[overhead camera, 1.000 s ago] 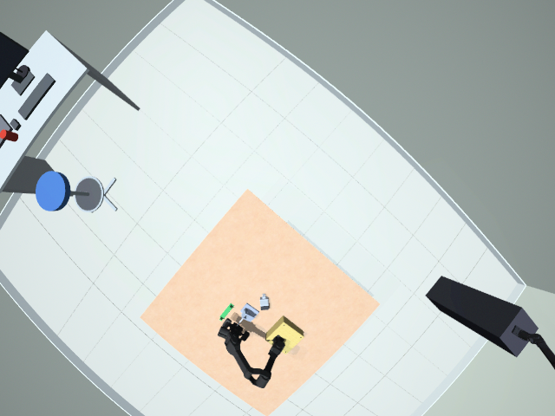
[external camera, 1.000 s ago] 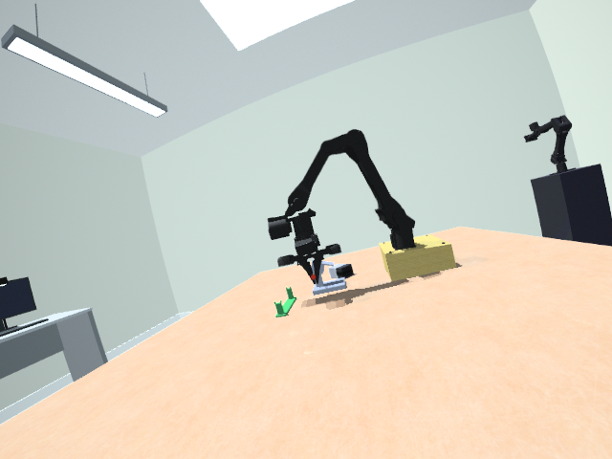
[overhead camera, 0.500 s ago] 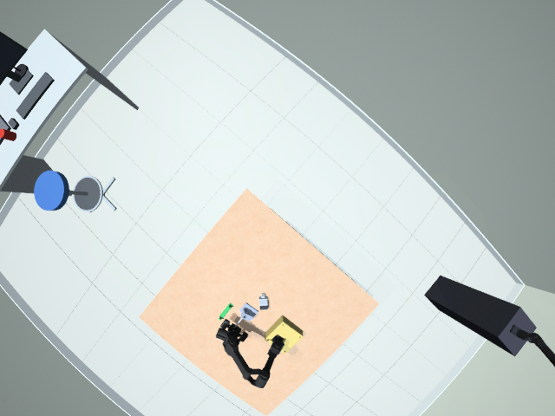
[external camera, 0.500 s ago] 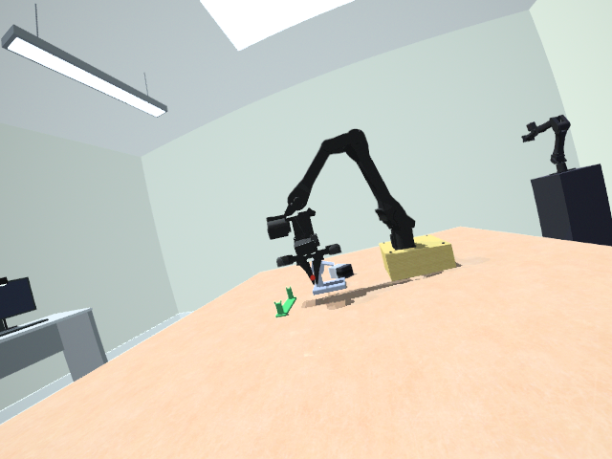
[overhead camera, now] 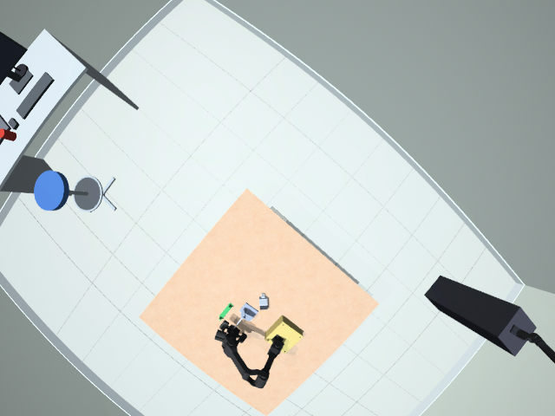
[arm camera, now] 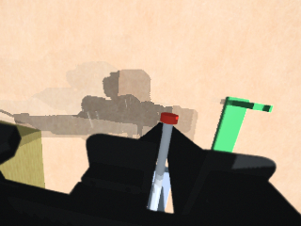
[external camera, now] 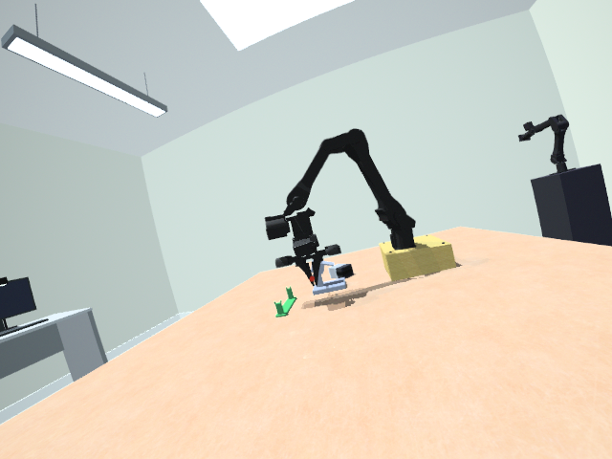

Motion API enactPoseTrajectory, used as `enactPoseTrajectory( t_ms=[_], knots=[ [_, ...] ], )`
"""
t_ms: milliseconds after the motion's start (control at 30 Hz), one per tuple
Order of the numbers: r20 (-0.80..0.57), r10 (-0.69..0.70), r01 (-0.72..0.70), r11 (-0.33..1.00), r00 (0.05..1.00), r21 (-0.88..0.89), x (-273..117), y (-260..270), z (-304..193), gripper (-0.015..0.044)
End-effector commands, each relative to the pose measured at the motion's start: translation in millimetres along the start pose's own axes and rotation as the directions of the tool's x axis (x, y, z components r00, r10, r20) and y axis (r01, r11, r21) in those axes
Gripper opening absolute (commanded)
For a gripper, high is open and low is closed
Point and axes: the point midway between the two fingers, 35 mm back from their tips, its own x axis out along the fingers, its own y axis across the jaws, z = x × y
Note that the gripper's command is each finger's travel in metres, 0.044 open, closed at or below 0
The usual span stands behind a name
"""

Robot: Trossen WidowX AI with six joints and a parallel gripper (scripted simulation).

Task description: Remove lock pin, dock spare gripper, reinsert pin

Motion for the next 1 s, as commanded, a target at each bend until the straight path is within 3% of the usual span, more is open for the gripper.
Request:
enactPoseTrajectory(
  t_ms=[0,967],
  knots=[
    [-0.002,-0.001,0.001,1.000,1.000,0.005,1,0,4,0.0000],
    [-0.006,0.001,-0.001,1.000,1.000,0.005,-1,-1,29,0.0000]
  ],
)
